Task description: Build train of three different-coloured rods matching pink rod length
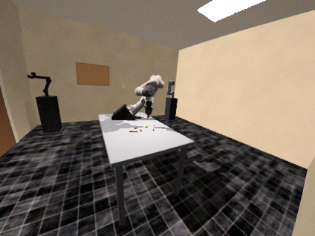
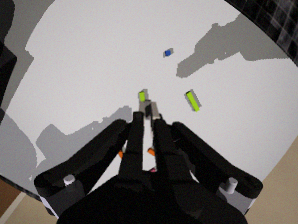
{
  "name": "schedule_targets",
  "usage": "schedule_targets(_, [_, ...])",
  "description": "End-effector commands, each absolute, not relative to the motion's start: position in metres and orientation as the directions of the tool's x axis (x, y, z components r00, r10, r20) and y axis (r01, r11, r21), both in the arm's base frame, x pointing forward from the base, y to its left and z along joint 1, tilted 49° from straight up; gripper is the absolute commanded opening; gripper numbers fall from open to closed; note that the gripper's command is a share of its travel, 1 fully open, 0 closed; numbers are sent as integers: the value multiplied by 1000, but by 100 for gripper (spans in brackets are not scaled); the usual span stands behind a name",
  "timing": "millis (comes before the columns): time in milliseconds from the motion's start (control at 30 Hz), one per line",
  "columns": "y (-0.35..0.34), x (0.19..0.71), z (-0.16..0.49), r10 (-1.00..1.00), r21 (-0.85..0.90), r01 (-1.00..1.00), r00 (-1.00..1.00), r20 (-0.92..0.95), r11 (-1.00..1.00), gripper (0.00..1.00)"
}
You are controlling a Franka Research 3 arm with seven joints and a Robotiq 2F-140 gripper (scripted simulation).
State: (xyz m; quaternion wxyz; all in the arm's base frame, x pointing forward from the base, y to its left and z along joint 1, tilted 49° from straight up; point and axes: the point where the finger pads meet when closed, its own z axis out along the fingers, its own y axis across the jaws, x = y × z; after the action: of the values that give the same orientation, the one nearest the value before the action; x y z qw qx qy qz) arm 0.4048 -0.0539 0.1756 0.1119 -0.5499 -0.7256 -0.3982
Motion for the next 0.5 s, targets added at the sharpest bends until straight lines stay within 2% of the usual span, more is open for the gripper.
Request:
schedule_targets(0, [-30,412,209,688,539,826,-488,538,165,3])
schedule_targets(167, [-1,416,240,663,595,765,-581,472,246,3])
schedule_targets(467, [0,416,241,662,597,763,-583,470,248,3])
